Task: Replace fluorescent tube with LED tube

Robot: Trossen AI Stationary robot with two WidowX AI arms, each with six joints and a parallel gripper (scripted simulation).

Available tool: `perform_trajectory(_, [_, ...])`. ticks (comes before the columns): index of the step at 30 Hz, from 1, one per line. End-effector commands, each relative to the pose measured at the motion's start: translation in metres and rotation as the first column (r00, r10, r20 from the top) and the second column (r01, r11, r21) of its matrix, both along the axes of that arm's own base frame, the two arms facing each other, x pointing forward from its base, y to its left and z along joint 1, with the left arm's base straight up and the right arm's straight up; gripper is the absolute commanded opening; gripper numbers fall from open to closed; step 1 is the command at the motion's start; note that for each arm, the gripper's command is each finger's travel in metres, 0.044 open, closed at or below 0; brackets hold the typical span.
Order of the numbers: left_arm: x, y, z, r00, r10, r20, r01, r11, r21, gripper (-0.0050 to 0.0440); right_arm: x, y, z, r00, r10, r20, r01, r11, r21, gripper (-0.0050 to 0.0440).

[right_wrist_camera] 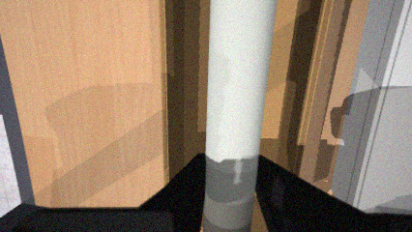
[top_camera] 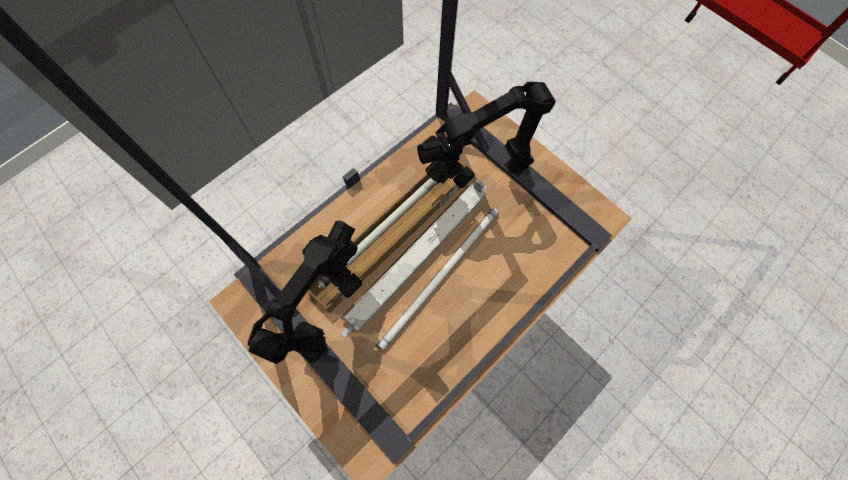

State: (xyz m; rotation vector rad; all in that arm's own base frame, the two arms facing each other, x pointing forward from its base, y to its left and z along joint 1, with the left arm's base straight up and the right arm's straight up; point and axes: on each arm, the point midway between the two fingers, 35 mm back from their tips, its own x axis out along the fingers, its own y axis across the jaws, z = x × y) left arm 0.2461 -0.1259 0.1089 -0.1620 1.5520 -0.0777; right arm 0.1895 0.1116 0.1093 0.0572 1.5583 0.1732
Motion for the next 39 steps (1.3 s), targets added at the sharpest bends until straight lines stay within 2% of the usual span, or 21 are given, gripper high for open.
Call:
perform_trajectory(1, [0.004, -0.001, -0.003, 1.0, 0.007, 0.02, -0.007, 1.0, -0.002, 0.0085, 0.001, 0.004, -0.005, 1.0, 0.005, 0.014, -0.005, 1.0, 0.004, 0.0087])
perform_trajectory(39, [0.005, 0.001, -0.074, 1.0, -0.006, 0.002, 0.006, 1.0, 0.012, 0.0085, 0.002, 0.003, -0.074, 1.0, -0.01, -0.001, 0.01, 1.0, -0.013, 0.0087])
